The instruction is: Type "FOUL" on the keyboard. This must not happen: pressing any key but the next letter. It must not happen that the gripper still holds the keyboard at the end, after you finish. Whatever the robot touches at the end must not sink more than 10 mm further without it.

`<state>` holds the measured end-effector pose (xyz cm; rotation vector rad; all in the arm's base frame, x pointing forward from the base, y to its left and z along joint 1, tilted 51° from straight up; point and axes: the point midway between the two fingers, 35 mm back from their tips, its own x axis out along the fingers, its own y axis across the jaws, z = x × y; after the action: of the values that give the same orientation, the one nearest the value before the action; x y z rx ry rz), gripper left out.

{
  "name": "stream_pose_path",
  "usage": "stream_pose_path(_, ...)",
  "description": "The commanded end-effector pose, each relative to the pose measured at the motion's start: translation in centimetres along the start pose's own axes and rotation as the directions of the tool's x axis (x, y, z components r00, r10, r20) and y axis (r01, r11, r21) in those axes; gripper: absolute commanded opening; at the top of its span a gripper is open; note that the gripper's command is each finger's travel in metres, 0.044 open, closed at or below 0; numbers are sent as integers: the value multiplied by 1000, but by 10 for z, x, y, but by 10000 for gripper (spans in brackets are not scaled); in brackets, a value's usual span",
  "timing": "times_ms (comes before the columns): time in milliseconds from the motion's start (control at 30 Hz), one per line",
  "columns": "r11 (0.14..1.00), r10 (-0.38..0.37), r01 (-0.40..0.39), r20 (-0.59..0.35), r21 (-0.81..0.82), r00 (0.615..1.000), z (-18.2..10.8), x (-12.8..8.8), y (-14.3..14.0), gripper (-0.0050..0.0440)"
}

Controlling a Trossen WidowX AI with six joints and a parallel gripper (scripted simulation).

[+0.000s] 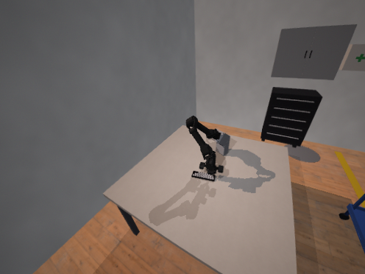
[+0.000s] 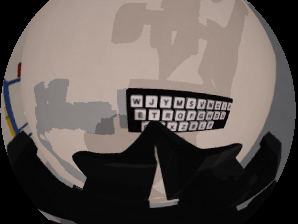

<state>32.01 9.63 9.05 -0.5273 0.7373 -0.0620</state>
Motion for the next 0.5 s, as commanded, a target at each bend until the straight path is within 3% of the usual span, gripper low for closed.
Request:
stream_pose_path(0, 1000, 0, 0, -4, -1, 1000, 0, 0, -18, 0)
stream_pose_path(133, 1000, -2, 2, -1, -2, 1000, -1, -1, -60, 0)
stream_pose_path(467, 1000, -3, 3, -1, -2, 1000, -1, -1, -62, 0)
